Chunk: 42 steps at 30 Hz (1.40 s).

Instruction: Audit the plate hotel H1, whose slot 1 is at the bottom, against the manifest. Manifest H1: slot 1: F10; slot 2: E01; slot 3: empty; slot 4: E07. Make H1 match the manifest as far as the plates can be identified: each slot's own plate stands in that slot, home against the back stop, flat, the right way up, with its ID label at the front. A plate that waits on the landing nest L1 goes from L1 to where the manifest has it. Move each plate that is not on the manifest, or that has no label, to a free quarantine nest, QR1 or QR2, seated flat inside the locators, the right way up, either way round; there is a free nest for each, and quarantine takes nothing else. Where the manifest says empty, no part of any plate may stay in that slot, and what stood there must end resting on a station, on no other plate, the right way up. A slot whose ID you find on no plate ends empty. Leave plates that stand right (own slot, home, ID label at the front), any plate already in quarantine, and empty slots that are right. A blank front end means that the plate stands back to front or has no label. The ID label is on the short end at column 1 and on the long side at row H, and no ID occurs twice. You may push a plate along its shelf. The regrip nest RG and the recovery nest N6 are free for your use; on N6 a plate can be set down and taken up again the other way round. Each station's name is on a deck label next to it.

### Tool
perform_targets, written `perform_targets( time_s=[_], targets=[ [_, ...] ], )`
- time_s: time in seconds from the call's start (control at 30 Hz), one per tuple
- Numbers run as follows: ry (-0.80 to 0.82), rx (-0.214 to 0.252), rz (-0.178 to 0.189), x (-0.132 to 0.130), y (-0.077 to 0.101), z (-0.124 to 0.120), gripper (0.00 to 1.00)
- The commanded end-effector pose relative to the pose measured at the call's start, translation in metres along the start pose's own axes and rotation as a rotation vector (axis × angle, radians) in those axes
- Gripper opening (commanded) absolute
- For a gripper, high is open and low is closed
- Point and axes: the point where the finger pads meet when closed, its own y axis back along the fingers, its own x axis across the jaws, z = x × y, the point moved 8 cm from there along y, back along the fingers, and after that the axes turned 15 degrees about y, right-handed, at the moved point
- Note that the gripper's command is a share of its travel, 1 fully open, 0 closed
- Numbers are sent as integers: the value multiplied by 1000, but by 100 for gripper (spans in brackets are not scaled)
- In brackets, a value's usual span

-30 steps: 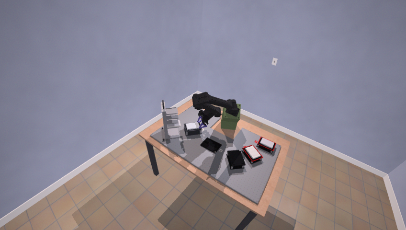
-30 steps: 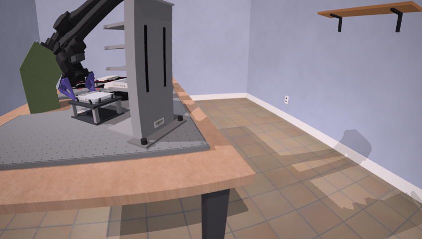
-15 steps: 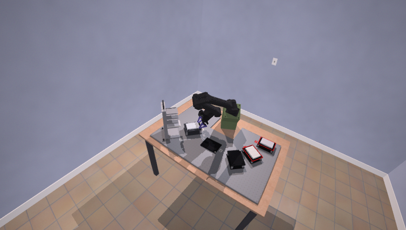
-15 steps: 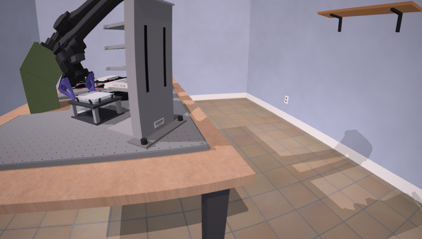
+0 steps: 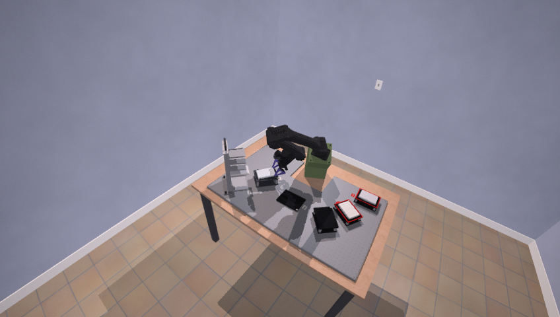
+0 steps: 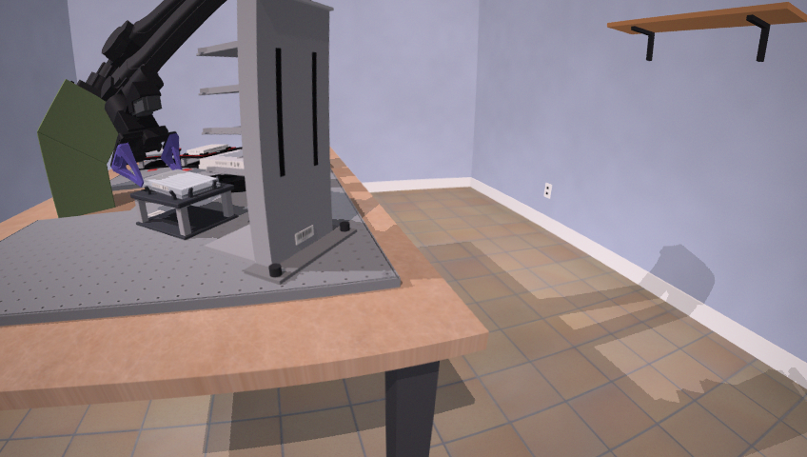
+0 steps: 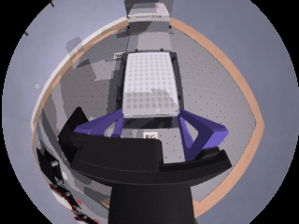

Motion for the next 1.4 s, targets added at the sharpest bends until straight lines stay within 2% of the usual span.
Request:
perform_targets(
  time_s=[0.0, 1.37],
  targets=[
    [14, -25, -15, -1, 12, 10, 86],
    [13, -24, -14, -8, 37, 34, 86]
  ],
)
